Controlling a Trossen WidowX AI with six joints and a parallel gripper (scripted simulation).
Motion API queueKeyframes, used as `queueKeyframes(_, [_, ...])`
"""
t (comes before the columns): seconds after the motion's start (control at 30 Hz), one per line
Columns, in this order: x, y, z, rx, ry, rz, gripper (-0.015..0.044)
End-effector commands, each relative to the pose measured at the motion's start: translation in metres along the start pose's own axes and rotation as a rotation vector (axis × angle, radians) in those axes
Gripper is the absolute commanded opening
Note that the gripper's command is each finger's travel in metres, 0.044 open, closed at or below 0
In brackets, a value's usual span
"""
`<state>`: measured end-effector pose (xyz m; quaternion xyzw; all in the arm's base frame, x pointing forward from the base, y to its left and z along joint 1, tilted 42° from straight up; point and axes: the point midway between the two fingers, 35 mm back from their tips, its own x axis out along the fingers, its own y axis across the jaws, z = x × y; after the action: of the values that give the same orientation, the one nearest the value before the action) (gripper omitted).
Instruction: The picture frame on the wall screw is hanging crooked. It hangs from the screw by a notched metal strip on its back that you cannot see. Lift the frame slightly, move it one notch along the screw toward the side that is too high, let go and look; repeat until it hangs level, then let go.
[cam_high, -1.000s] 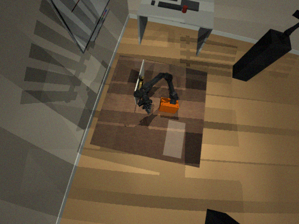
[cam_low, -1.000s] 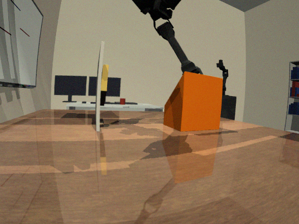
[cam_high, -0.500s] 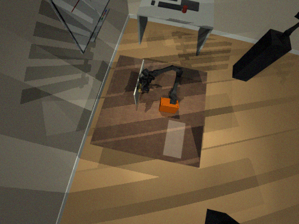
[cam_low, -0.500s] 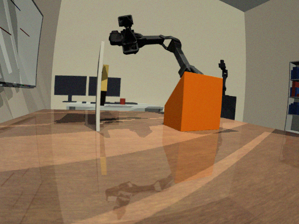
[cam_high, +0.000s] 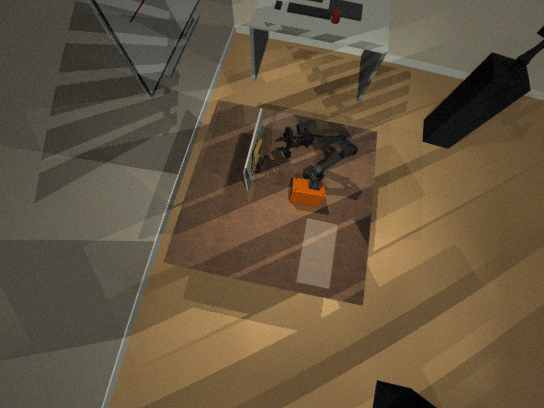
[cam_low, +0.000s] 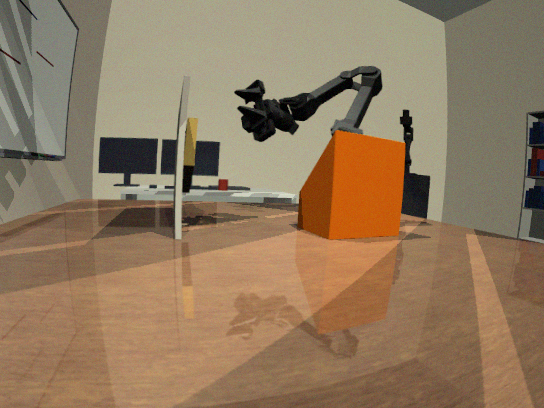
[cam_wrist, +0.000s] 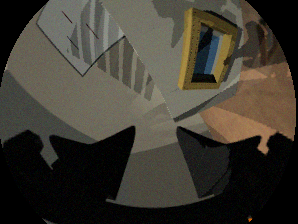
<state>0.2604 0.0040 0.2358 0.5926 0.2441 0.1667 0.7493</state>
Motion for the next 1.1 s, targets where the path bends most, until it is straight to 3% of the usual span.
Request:
queueKeyframes(0.0, [-0.034,-0.015,0.003,-0.004,-0.167,0.039,0.0260])
queueKeyframes(0.3, [-0.087,-0.054,0.002,-0.080,-0.505,0.077,0.0260])
queueKeyframes(1.07, [-0.088,-0.055,0.002,-0.082,-0.510,0.077,0.0260])
